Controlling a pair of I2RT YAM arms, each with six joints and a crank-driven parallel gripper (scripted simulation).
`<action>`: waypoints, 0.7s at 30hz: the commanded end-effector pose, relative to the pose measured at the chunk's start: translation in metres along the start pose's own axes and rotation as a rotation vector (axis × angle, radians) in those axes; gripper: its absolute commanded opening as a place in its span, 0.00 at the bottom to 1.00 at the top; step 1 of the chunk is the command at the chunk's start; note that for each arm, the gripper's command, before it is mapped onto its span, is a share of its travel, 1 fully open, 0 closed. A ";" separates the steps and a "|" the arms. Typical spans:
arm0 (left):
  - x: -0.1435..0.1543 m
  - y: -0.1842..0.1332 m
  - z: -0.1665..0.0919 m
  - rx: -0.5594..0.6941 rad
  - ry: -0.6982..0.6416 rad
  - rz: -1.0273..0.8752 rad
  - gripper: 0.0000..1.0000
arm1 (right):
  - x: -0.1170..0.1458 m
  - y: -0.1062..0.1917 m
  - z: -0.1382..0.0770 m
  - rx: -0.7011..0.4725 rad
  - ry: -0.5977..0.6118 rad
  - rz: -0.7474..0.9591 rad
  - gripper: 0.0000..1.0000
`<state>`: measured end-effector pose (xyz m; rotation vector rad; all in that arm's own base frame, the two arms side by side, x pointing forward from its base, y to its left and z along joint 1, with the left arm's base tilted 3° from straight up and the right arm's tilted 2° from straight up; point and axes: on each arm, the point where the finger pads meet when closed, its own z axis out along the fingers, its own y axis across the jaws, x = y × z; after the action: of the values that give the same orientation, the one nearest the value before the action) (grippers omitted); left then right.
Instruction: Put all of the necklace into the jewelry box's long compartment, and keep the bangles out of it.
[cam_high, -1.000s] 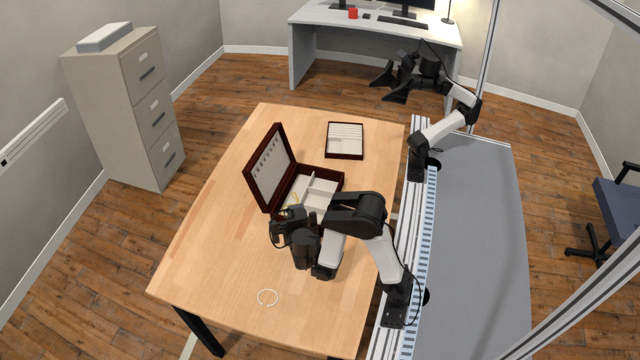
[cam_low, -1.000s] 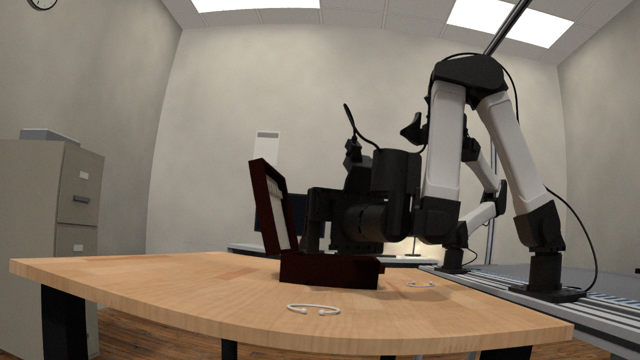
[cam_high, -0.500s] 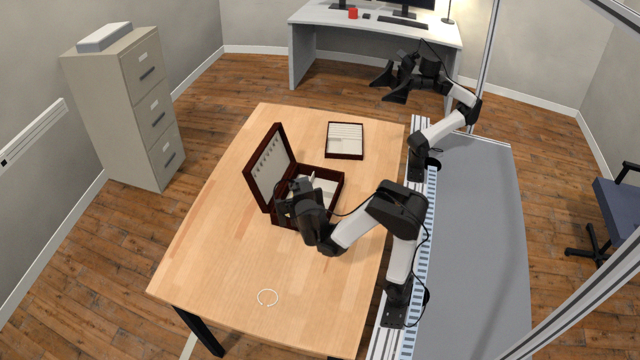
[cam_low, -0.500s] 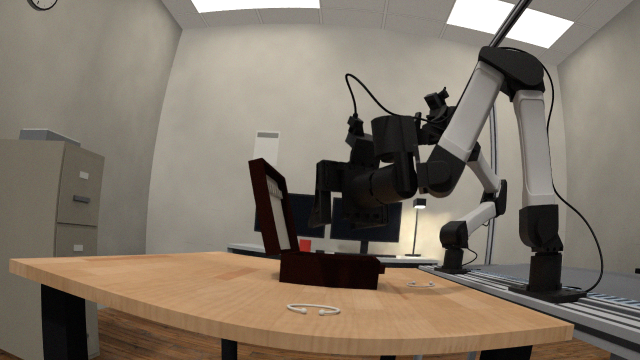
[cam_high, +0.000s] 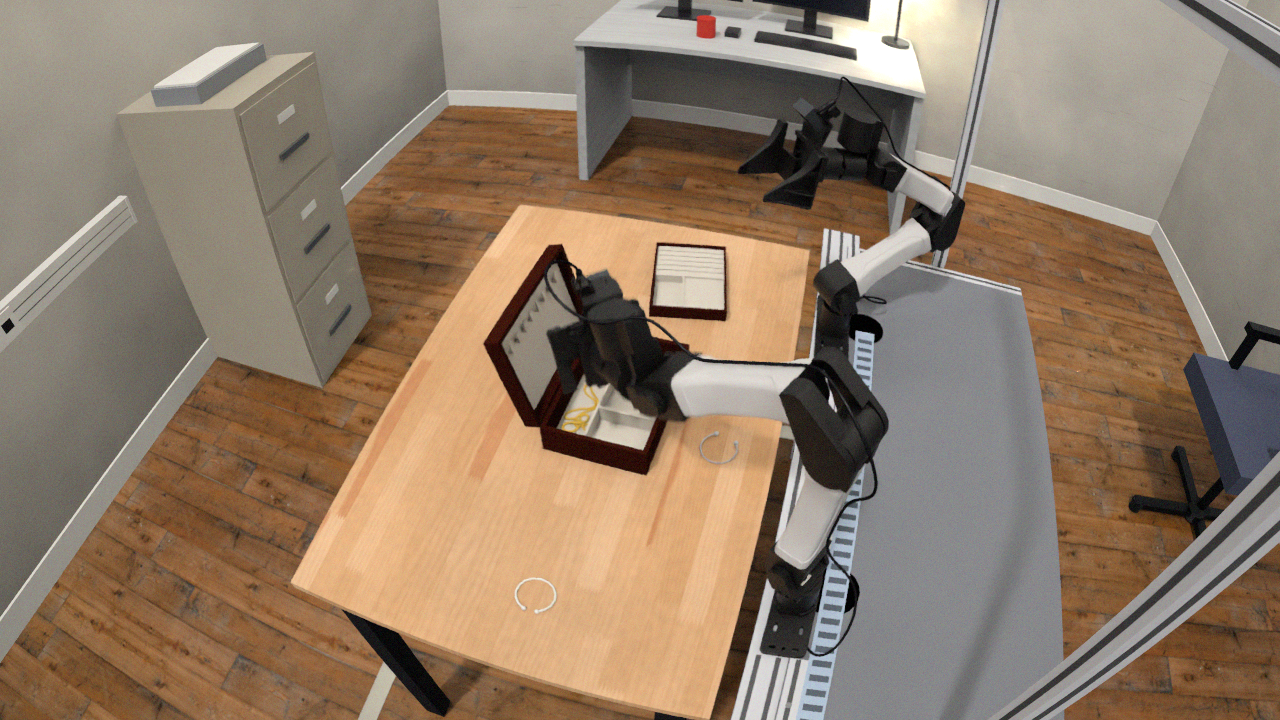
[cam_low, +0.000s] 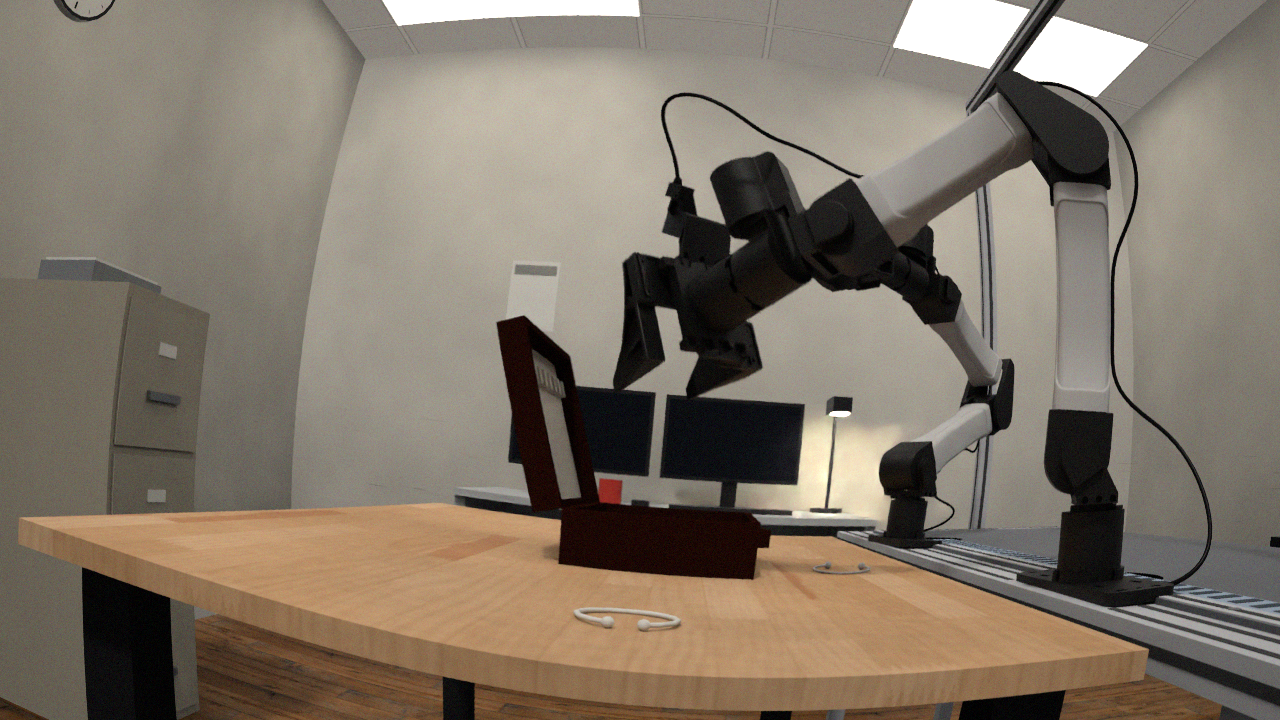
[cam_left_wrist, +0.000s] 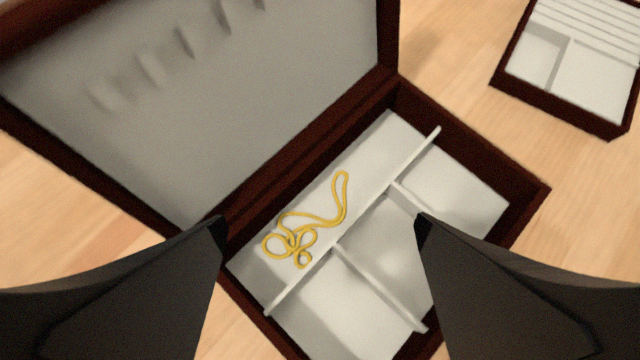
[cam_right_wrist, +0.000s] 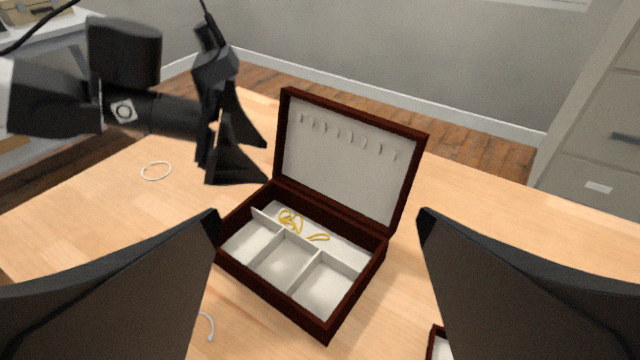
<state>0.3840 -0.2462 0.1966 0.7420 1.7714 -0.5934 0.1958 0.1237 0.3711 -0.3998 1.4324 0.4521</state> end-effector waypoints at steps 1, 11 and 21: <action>0.008 0.005 0.001 -0.080 0.170 -0.048 1.00 | 0.003 0.000 -0.001 0.002 0.019 -0.003 1.00; -0.041 -0.013 0.012 -0.143 0.276 -0.046 1.00 | 0.003 0.000 -0.001 0.002 0.019 -0.003 1.00; -0.067 -0.025 0.019 -0.189 0.362 -0.051 1.00 | 0.003 0.000 -0.001 0.002 0.019 -0.003 1.00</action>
<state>0.3984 -0.2968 0.2649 0.7222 2.0155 -0.3978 0.1958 0.1237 0.3711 -0.3998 1.4324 0.4521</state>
